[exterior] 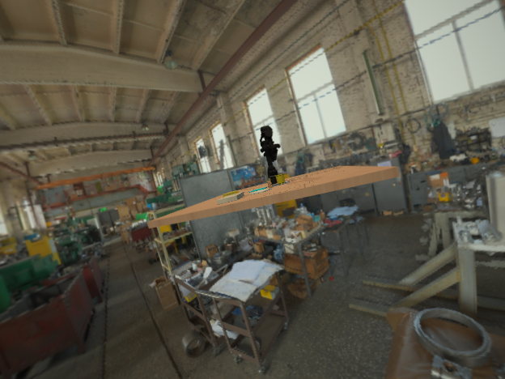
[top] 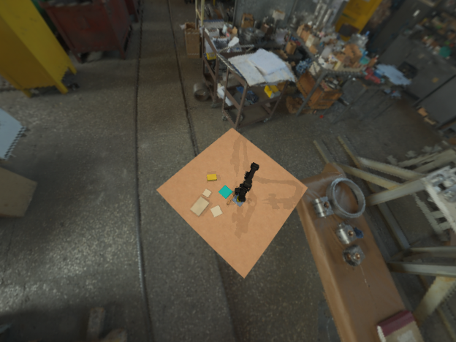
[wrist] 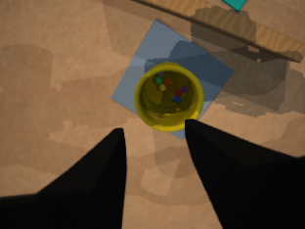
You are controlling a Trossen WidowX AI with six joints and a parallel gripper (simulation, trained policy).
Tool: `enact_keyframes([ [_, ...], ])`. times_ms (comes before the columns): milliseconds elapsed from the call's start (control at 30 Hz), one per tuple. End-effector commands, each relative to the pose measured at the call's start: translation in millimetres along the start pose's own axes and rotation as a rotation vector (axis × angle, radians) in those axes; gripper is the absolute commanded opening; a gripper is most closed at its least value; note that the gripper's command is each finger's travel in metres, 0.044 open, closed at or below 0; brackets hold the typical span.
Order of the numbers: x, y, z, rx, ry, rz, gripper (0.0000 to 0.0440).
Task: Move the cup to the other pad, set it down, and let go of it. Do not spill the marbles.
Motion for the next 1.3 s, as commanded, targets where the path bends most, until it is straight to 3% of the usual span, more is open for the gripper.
enact_keyframes([
  [0, 11.6, 0.7, -2.5, 0.012, 0.058, 0.027, 0.0153],
  [600, 59.5, 11.3, -15.7, 0.067, 0.242, 0.096, 0.0173],
  [1267, 117.3, 26.0, -27.4, 0.053, 0.336, 0.123, 0.0184],
])
Point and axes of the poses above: the point midway between the two fingers, 35 mm back from their tips, its own x axis out along the fingers, its own z axis across the jaws, y = z × x, the point moved 4 cm from there along -x, back along the fingers, and after that the axes turned 15 degrees about -x, right-handed, at the moved point
